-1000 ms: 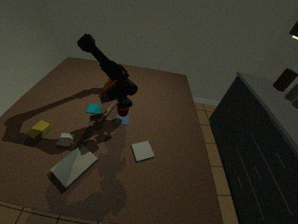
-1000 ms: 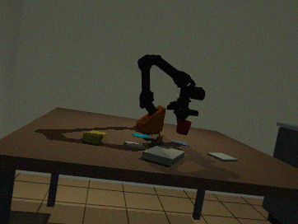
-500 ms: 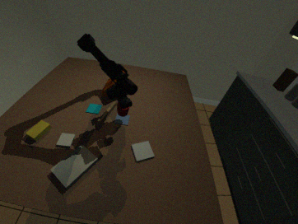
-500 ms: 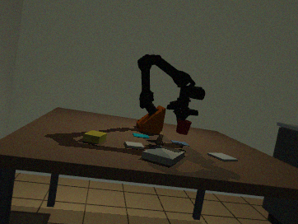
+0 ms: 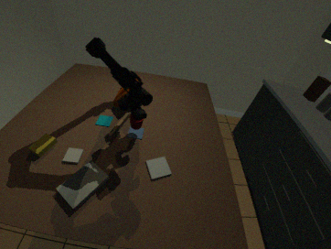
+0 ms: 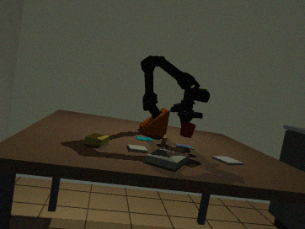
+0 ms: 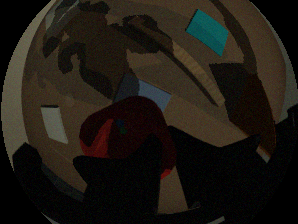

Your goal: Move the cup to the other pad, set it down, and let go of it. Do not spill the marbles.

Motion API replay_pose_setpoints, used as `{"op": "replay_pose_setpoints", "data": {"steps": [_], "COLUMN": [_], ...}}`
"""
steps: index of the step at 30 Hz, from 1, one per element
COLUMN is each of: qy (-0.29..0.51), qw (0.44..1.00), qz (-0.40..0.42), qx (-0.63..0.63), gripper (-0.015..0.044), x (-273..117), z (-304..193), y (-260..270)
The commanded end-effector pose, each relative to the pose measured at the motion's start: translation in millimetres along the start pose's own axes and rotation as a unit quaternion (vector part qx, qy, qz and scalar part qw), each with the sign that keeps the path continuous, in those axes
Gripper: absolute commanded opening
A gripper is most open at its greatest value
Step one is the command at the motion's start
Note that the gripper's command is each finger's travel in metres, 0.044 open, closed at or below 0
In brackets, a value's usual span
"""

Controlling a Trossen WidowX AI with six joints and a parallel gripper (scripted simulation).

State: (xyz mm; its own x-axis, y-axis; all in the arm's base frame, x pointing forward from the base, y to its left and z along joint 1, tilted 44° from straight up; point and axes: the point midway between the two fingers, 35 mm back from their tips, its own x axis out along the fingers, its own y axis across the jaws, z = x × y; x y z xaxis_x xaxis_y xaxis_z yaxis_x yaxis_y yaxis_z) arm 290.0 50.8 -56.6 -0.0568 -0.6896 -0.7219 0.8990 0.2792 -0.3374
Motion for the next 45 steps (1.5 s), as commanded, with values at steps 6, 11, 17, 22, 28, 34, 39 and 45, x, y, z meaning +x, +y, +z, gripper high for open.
{"op": "replay_pose_setpoints", "data": {"steps": [6,11,17,22,28,34,39,45], "qy": [0.001,0.001,0.002,0.002,0.002,0.002,0.002,0.001], "qw": [1.000,1.000,1.000,1.000,1.000,1.000,1.000,1.000], "qz": [0.002,0.002,0.002,0.002,0.002,0.002,0.002,0.002], "qx": [0.001,0.001,0.001,0.001,0.001,0.001,0.001,0.001], "gripper": [0.0000,0.0000,0.0000,0.0000,0.0000,0.0000,0.0000,0.0000], "x": [-0.6,-0.1,0.3,0.5,0.7,0.8,0.9,0.8], "z": [10.7,16.8,24.8,31.3,39.3,47.3,54.0,62.0], "y": [-10.0,-17.1,-25.8,-33.1,-41.7,-50.2,-57.2,-65.3]}}
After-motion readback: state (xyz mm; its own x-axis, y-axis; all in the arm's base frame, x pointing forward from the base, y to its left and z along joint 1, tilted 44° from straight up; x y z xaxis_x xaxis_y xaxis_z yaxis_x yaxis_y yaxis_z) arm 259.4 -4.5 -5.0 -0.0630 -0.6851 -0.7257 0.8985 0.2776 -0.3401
